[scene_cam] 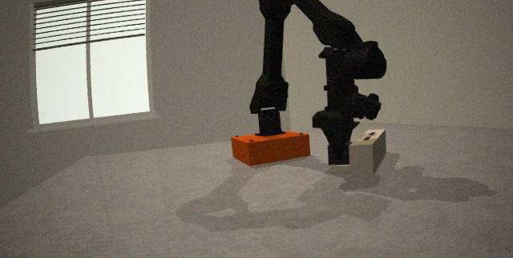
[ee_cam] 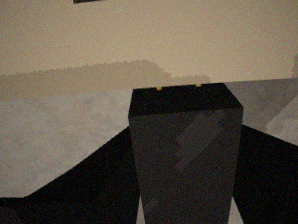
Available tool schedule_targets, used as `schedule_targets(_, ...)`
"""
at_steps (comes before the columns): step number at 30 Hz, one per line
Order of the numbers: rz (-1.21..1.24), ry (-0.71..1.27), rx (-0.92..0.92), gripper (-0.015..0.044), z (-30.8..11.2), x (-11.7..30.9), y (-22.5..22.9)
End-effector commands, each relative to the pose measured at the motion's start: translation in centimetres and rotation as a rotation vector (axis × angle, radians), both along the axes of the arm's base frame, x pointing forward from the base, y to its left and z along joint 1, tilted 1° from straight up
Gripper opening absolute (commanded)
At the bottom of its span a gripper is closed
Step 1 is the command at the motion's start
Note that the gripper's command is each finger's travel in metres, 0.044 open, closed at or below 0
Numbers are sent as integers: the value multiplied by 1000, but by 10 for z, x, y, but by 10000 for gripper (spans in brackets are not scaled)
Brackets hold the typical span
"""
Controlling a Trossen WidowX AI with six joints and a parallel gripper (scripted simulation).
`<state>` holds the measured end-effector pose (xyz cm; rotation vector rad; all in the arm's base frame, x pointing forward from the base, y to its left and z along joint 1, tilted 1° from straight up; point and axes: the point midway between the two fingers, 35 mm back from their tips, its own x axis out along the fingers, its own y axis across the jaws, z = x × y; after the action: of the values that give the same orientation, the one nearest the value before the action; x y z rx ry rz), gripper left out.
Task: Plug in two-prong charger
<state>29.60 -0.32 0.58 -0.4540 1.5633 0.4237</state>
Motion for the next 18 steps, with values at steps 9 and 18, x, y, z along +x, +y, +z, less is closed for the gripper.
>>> schedule_targets(9,-7,-6,-1,0,2,4,1)
schedule_targets(18,-7,-6,-1,0,2,5,2)
